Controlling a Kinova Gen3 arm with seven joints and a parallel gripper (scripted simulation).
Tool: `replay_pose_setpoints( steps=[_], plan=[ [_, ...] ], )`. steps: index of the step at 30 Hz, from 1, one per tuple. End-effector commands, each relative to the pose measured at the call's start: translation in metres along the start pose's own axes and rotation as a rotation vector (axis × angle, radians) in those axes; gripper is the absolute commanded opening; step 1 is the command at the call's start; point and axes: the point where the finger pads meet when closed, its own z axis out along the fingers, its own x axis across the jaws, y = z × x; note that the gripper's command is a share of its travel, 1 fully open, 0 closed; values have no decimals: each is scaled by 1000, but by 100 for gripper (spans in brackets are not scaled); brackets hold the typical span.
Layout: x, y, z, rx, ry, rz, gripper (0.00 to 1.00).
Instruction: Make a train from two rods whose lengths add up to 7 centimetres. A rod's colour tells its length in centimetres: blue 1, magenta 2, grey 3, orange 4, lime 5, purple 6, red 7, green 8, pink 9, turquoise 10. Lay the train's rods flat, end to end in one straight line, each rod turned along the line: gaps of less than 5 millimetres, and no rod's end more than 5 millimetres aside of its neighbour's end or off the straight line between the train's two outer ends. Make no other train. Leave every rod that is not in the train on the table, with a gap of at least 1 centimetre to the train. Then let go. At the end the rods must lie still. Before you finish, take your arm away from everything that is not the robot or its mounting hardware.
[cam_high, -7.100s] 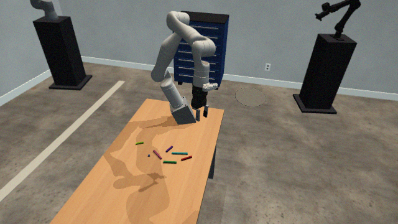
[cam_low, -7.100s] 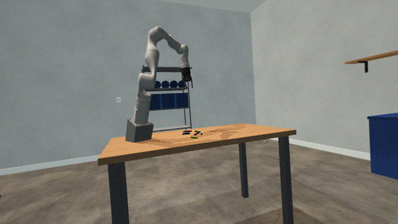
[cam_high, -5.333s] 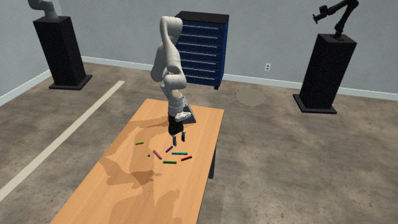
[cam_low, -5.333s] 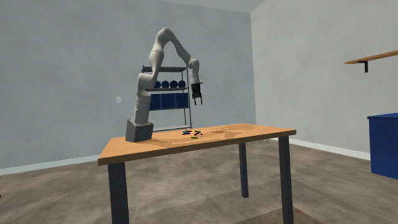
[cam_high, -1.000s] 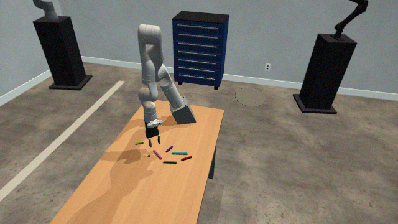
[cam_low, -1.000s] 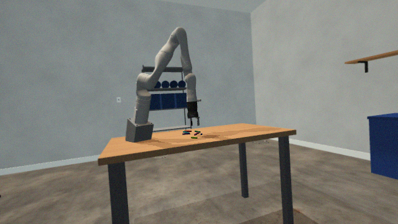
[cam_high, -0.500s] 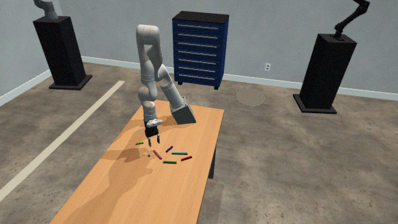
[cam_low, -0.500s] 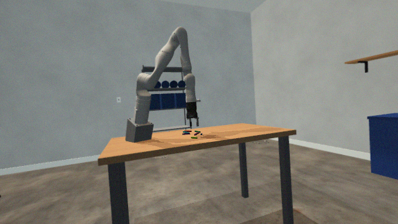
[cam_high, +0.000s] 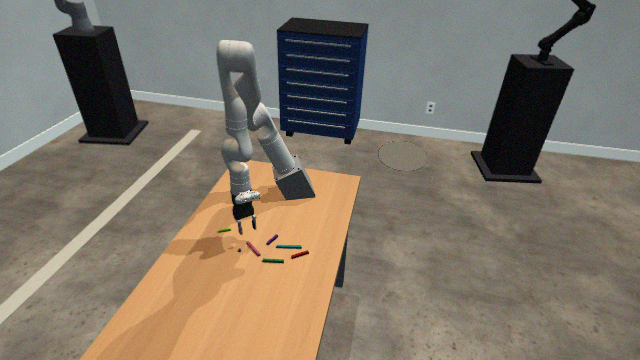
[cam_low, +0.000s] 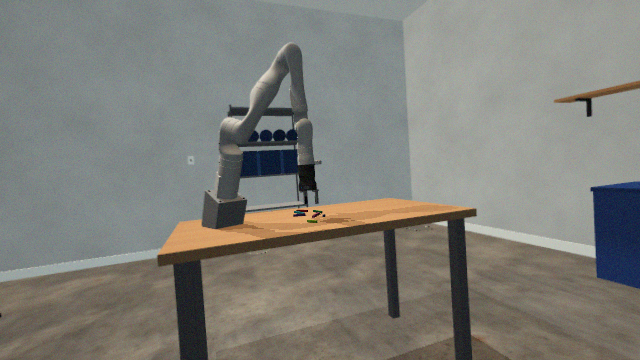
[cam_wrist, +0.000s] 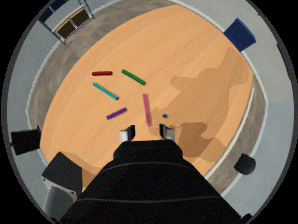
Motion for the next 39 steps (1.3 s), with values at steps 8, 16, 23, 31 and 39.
replay_pose_setpoints(
  steps=[8,16,23,31,39],
  plan=[
    [0,4,1,0,-1,5,100],
    [-1,7,1,-1,-1,6,100],
    [-1,7,1,-1,-1,6,100],
    [-1,7,1,-1,-1,6,100],
    [-1,7,1,-1,-1,6,100]
  ],
)
